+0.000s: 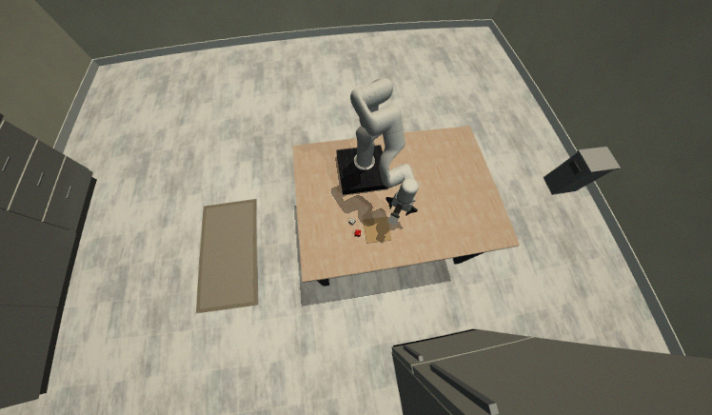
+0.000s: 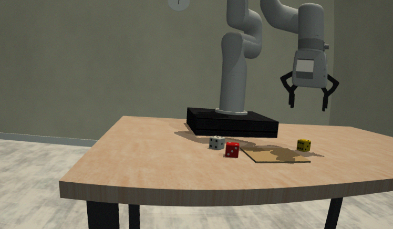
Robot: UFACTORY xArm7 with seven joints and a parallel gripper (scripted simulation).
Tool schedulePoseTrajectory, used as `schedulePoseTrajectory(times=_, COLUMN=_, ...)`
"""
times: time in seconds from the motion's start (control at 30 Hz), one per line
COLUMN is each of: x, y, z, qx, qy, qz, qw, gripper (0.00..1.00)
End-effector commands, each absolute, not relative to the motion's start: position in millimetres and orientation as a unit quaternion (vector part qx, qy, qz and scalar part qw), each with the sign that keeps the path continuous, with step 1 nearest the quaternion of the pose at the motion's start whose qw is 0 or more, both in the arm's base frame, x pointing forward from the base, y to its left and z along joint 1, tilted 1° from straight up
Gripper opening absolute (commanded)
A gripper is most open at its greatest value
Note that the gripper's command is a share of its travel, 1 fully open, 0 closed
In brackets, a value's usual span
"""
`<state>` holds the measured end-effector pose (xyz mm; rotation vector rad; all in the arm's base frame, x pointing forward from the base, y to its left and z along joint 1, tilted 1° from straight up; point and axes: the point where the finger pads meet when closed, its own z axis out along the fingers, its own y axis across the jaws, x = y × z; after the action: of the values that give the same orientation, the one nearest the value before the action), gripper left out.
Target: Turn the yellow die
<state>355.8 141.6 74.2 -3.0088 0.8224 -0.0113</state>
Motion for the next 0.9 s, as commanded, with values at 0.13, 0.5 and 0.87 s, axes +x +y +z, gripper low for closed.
schedulePoseTrajectory(times=0.13, x=357, y=142, z=68, qx=-0.925, qy=0.379, qz=-0.01, qw=0.008, gripper=1.0)
schedulePoseTrajectory(times=0.5, x=357, y=141, z=59, qx=-0.855, qy=0.518, qz=-0.008, qw=0.009, gripper=1.0)
schedulePoseTrajectory(times=0.87, x=357, y=141, z=57, qx=-0.838, qy=0.546, qz=-0.008, qw=0.009, gripper=0.47)
